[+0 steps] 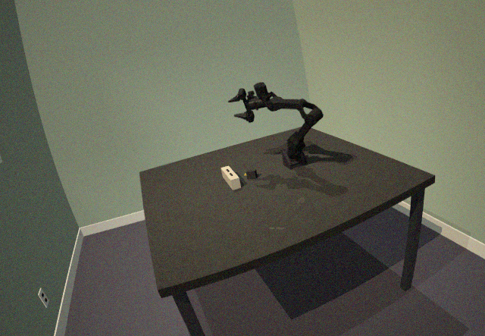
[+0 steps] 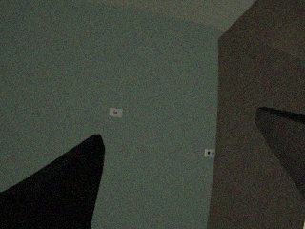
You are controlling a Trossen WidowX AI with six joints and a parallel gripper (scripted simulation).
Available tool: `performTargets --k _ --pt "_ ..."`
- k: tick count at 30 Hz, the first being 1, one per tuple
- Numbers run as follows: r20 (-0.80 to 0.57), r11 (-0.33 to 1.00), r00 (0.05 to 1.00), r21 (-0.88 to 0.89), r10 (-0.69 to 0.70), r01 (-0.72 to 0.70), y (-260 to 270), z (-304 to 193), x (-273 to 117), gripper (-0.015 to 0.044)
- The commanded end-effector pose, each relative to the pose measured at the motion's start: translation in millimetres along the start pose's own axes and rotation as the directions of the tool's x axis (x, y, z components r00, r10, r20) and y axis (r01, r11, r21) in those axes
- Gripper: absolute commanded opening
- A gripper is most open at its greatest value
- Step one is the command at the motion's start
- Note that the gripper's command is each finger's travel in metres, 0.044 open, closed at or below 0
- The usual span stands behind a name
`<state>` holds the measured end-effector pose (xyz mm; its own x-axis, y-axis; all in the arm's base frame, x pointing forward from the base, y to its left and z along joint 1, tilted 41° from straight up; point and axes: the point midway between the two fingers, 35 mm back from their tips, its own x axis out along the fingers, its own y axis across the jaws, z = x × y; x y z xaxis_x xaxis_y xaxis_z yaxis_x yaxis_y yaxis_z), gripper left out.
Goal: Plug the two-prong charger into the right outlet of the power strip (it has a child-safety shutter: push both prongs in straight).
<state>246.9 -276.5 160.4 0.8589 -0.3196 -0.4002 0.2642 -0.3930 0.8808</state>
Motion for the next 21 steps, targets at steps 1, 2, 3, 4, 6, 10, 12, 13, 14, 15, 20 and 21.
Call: performTargets --k 1,2,3,4,6,10,12,13,14,15,20,21 --pt "-0.034 0.995 0.996 -0.057 -0.085 0.083 -15.3 -9.0 12.3 0.0440" --pt "-0.044 0.992 0.993 -0.073 -0.107 0.103 -19.1 -11.8 15.1 0.0440" --pt "-0.055 0.988 0.990 -0.090 -0.129 0.124 -23.0 -14.7 17.7 0.0440" --pt "-0.066 0.984 0.986 -0.107 -0.151 0.143 -26.9 -17.6 20.3 0.0440" --pt "-0.088 0.973 0.977 -0.138 -0.196 0.183 -35.4 -24.4 25.5 0.0440" --pt "-0.132 0.945 0.949 -0.205 -0.286 0.256 -52.8 -38.5 34.1 0.0440" --pt "-0.153 0.927 0.931 -0.240 -0.330 0.289 -61.6 -45.7 37.5 0.0440" --pt "-0.164 0.917 0.922 -0.258 -0.352 0.304 -66.0 -49.4 39.1 0.0440" --pt "-0.174 0.907 0.911 -0.276 -0.374 0.319 -70.4 -53.1 40.4 0.0440" --pt "-0.183 0.896 0.901 -0.296 -0.393 0.331 -74.2 -56.1 41.5 0.0440" --pt "-0.225 0.837 0.843 -0.394 -0.489 0.380 -93.4 -71.0 45.0 0.0440" --pt "-0.234 0.824 0.830 -0.414 -0.507 0.387 -97.1 -74.0 45.4 0.0440"
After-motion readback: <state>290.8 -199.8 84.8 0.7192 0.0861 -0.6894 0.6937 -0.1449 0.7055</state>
